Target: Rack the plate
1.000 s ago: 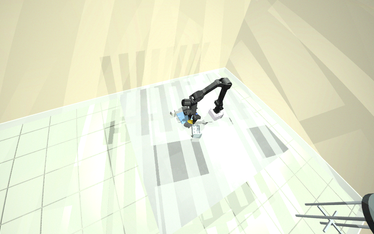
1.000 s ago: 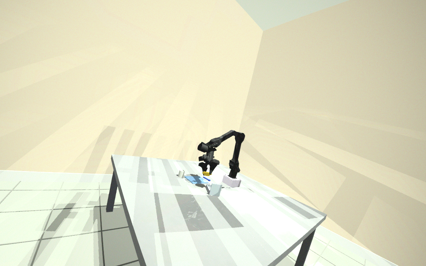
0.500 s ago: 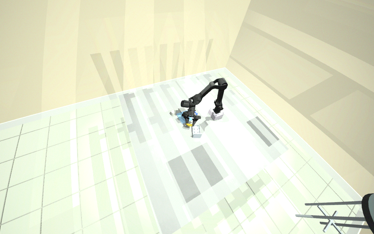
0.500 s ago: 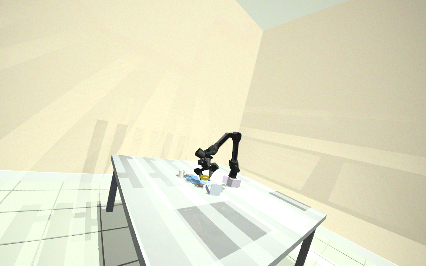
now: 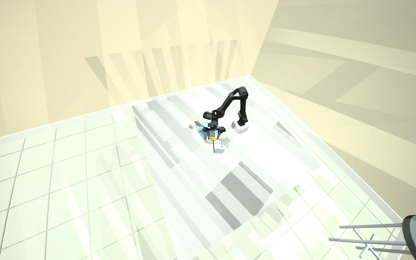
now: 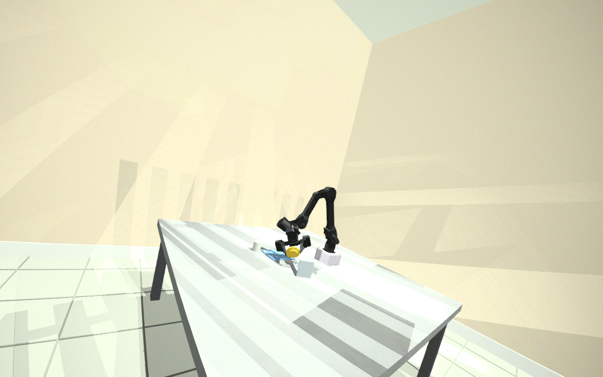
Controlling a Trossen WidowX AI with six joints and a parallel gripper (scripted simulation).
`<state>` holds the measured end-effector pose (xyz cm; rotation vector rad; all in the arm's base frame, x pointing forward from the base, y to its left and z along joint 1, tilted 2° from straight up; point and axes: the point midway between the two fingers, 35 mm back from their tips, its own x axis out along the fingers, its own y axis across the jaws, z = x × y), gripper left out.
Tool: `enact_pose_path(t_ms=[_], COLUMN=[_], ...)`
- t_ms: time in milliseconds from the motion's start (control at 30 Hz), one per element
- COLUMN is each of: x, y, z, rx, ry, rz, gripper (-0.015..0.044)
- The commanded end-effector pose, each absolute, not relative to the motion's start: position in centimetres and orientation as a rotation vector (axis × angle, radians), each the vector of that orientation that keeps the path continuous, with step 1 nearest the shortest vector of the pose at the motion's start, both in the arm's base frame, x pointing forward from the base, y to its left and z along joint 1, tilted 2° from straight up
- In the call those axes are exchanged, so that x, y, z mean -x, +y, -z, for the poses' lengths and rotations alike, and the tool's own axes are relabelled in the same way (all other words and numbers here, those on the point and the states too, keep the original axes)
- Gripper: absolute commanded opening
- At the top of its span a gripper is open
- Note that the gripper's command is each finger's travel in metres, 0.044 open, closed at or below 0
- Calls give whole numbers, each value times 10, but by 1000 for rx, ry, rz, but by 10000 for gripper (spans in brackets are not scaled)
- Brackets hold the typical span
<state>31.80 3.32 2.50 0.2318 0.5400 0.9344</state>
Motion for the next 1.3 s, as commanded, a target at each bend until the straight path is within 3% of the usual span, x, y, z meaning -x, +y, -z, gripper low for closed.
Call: enact_pose_path(t_ms=[0,500,1267], x=[-310,-265,-269], y=[33,37,41], z=[-25,-36,-16], rx=[-199,-10,2], ry=[442,10,59], rz=[-977,-1110,-1084], gripper=[0,0,0])
